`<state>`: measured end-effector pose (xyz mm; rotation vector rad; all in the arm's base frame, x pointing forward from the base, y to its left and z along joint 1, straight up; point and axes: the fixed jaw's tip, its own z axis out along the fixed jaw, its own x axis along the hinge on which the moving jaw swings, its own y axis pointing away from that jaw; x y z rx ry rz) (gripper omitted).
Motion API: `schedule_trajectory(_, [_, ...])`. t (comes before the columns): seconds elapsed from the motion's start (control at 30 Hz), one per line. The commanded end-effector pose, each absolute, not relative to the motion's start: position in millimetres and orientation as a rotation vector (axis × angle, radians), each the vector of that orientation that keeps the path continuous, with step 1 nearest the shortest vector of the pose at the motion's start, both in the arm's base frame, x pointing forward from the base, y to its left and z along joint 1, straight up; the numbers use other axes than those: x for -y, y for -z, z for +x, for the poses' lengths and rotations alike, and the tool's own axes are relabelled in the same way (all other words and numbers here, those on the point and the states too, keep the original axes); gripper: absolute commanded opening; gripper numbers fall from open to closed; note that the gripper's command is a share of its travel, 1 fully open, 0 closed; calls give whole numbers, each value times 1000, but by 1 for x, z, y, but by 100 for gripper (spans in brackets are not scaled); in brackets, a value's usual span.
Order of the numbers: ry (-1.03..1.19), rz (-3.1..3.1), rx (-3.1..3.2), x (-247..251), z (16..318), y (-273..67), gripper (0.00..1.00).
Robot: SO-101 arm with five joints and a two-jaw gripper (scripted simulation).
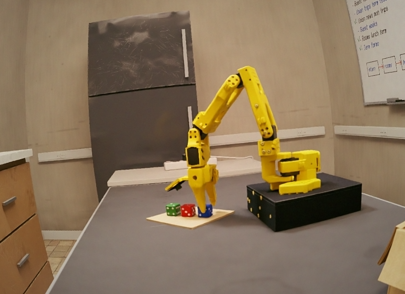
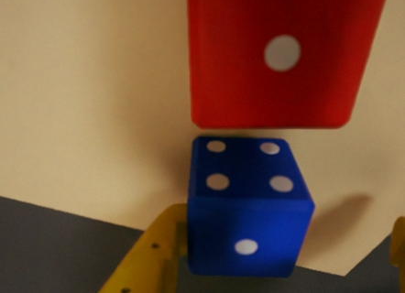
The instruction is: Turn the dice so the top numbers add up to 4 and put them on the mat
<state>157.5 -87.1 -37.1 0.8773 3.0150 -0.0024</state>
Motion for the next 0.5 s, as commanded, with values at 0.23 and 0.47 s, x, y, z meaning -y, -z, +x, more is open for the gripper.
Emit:
schedule_trajectory(0.23, [7, 867, -3004, 89, 160, 6, 33])
schedule_trajectory(0.47, [7, 867, -3004, 88, 158, -13, 33])
